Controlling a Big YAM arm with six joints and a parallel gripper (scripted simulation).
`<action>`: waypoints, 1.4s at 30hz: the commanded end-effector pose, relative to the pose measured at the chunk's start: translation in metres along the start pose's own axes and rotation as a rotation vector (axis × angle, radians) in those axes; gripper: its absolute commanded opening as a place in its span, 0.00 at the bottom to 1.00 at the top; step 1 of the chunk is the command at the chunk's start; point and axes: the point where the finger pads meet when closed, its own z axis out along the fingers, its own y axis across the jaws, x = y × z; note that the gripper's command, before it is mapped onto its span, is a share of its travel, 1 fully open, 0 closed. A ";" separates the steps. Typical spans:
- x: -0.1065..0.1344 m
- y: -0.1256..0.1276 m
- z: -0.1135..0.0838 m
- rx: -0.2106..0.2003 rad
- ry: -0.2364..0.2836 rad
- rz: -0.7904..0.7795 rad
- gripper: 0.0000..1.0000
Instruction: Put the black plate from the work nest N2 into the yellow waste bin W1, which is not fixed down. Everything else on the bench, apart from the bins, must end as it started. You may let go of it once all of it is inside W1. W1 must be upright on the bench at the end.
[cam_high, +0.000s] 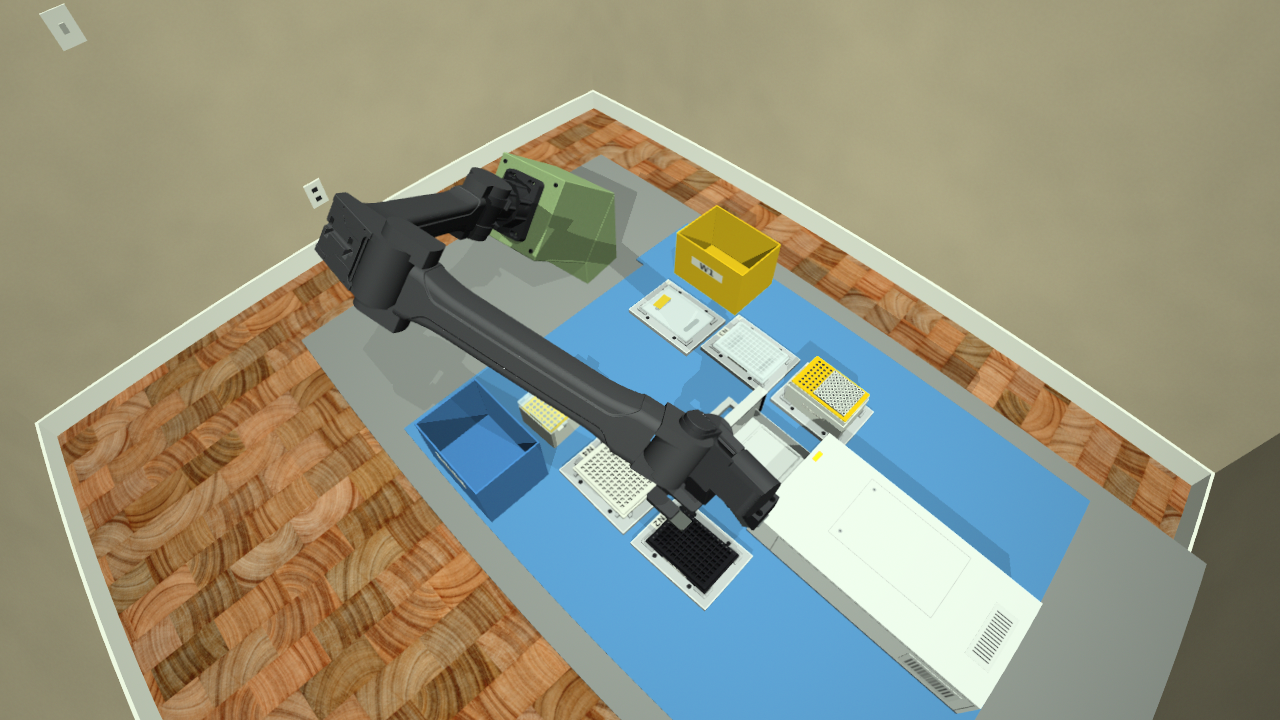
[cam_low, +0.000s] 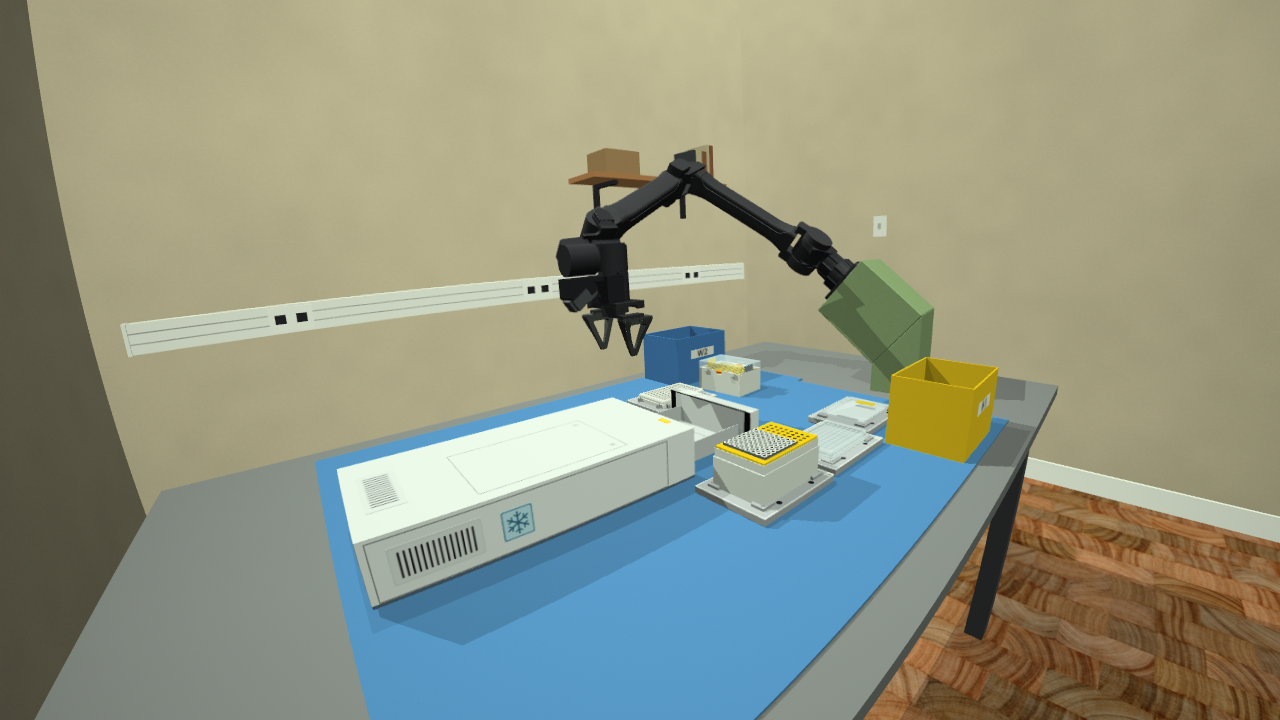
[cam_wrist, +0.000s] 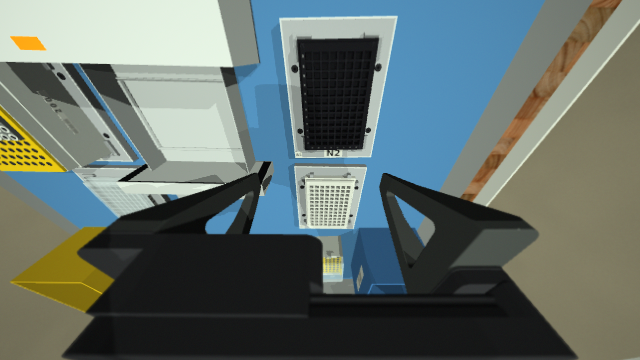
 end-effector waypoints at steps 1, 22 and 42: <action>-0.022 -0.007 -0.011 -0.005 -0.026 -0.021 1.00; -0.030 -0.023 0.005 -0.002 -0.023 -0.012 1.00; -0.038 -0.014 0.009 -0.004 -0.052 -0.025 1.00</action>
